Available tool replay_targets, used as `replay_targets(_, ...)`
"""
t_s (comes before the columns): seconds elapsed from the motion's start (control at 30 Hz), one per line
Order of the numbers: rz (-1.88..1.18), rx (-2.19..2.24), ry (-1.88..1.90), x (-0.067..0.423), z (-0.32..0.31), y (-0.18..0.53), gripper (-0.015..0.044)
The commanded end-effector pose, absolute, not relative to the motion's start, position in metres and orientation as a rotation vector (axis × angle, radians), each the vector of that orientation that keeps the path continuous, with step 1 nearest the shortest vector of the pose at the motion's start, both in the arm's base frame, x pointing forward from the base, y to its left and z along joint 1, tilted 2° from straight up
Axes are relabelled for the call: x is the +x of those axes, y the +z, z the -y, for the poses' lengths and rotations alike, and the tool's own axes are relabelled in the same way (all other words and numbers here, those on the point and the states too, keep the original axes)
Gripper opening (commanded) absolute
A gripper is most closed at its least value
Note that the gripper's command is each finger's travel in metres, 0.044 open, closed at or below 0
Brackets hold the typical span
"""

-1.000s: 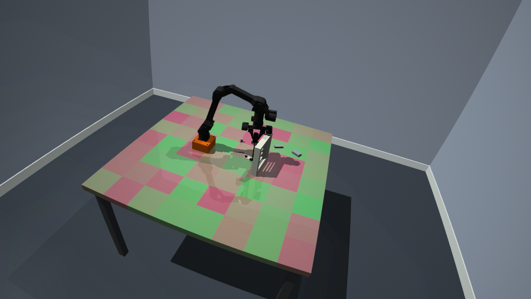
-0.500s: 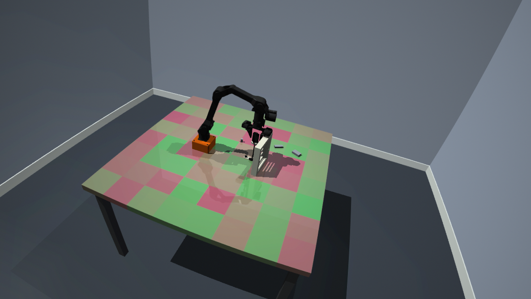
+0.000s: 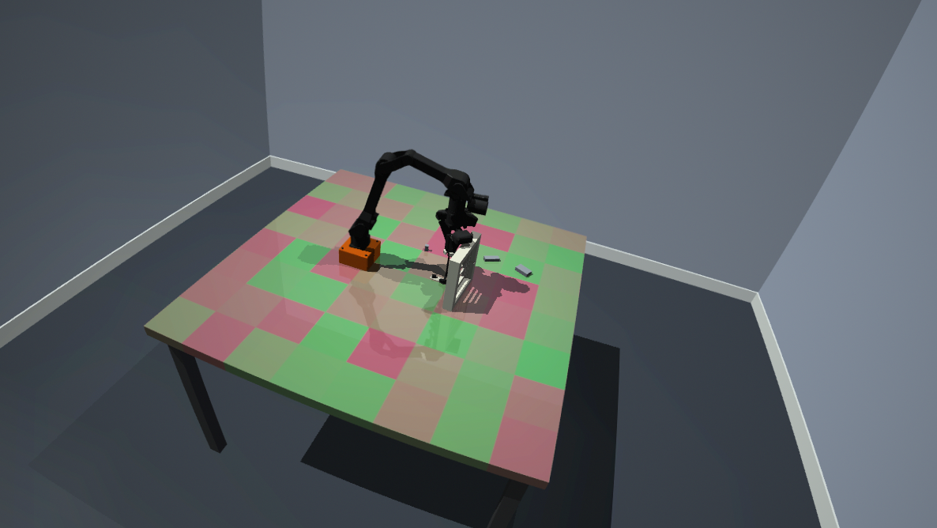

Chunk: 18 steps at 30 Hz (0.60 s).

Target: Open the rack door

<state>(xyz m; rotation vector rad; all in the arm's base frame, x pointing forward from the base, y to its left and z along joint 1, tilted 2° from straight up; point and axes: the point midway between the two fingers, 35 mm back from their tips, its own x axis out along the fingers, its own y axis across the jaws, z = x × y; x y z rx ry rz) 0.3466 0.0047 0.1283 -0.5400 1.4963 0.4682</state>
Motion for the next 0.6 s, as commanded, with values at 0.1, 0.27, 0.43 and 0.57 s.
replay_targets(0.1, -1.537, -0.256, 0.183, 0.347, -0.0035, 0.128, 0.0297)
replay_targets(0.27, -1.542, -0.059, -0.008, 0.347, -0.0035, 0.128, 0.0297)
replay_targets(0.43, -1.531, 0.137, -0.199, 0.347, -0.0035, 0.128, 0.0297)
replay_targets(0.57, -1.509, 0.294, -0.35, 0.347, -0.0035, 0.128, 0.0297)
